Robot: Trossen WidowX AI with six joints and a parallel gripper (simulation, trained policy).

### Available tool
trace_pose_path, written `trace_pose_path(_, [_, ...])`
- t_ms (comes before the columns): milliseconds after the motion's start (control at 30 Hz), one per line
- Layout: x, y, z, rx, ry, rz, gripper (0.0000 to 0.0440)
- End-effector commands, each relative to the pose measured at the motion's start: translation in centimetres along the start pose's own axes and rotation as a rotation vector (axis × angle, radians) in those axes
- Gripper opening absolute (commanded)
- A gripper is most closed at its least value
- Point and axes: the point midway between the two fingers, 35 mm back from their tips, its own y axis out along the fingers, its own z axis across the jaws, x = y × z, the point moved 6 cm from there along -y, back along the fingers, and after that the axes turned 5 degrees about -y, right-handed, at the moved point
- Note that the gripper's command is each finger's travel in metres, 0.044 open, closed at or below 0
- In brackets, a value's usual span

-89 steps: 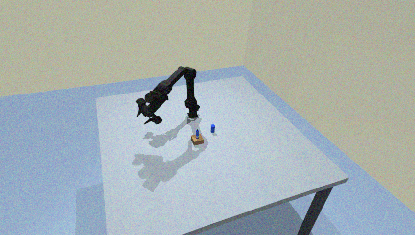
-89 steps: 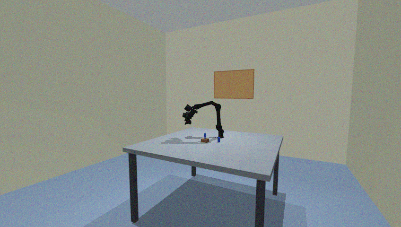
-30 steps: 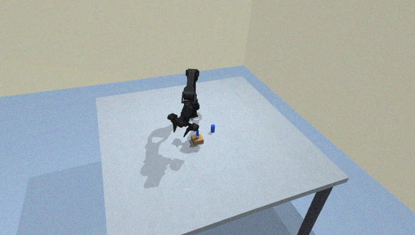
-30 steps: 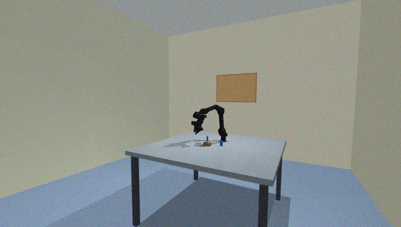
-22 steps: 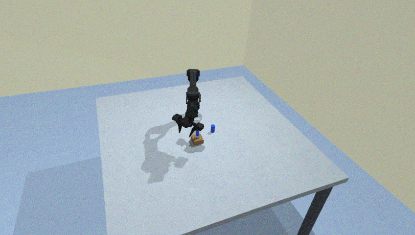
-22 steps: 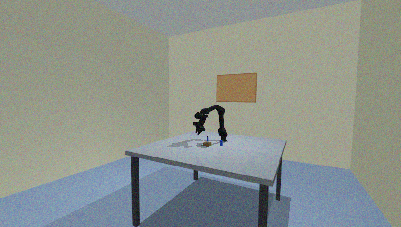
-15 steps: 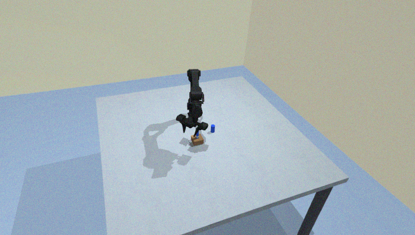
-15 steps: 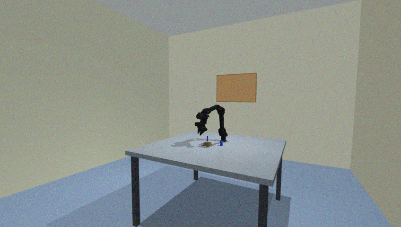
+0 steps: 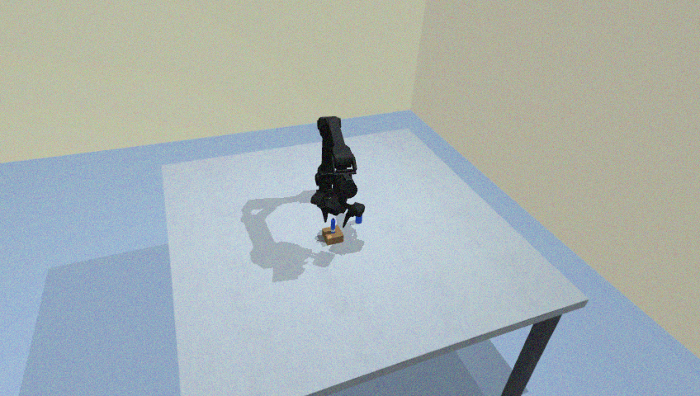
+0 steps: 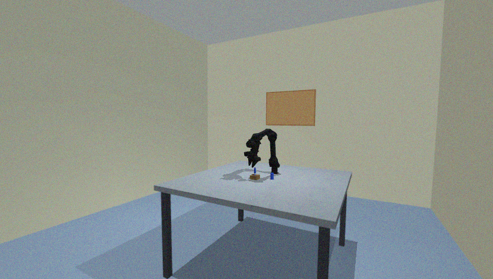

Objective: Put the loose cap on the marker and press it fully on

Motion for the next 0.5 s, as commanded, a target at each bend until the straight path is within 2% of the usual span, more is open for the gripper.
trace_pose_path(0, [-0.6,-0.1,0.8,0.015,-0.002,0.02,0.0325])
trace_pose_path(467, [-3.7,-0.5,3.6,0.056,-0.032,0.122,0.0329])
